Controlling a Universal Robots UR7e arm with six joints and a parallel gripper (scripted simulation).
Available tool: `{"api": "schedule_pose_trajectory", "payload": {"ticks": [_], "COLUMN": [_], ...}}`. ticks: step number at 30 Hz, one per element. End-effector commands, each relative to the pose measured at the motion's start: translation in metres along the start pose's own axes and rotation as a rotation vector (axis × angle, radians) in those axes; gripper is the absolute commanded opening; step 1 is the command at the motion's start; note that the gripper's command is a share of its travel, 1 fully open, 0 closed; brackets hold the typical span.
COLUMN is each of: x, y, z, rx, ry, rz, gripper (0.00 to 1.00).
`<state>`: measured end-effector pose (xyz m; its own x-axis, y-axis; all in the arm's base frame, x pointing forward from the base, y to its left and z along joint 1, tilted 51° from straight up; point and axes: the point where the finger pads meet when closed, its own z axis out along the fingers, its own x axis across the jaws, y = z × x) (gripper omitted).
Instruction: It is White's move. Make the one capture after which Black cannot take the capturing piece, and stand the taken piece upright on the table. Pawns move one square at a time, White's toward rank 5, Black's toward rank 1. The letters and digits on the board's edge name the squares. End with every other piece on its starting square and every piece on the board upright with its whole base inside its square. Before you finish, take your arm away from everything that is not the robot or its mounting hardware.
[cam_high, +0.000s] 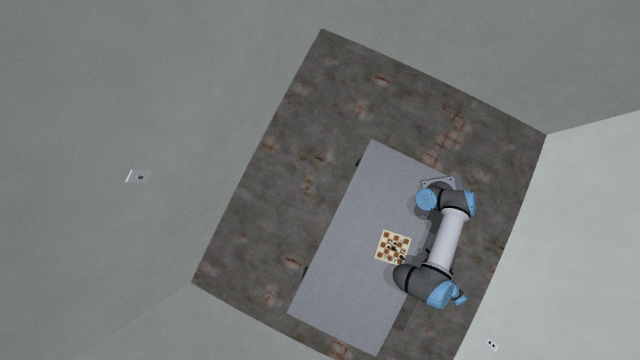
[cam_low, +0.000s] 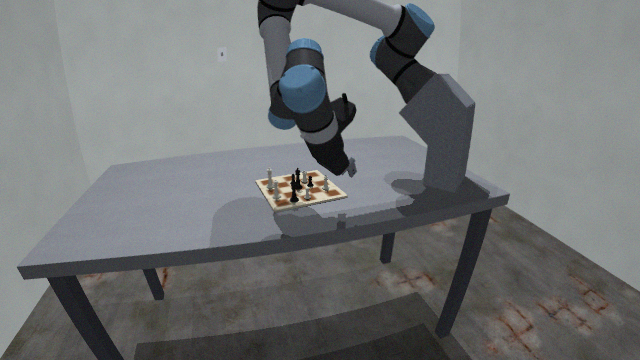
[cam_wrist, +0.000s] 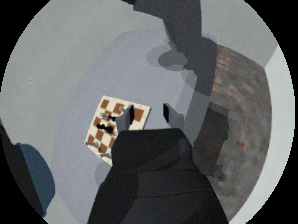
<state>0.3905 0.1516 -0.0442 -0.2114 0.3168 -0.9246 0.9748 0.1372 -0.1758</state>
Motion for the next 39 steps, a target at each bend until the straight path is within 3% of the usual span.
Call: {"api": "schedule_pose_trajectory", "payload": {"ticks": [1, 14, 17, 22, 23, 27, 39], "x": [-0.003, -0.027, -0.027, -0.046, -0.046, -0.062, -0.097], "y": [0.004, 0.022, 0.022, 0.031, 0.031, 0.036, 0.041], "z": [-0.002, -0.013, -0.013, -0.021, -0.021, -0.027, -0.039], "rx": [-0.039, -0.149, -0.149, -0.214, -0.214, -0.266, -0.366], "ry": [0.073, 0.264, 0.264, 0.353, 0.353, 0.413, 0.511], "rz": [0.076, 0.338, 0.338, 0.467, 0.467, 0.558, 0.718], "gripper": [1.0, 1.0, 1.0, 1.0, 1.0, 1.0, 1.0]}}
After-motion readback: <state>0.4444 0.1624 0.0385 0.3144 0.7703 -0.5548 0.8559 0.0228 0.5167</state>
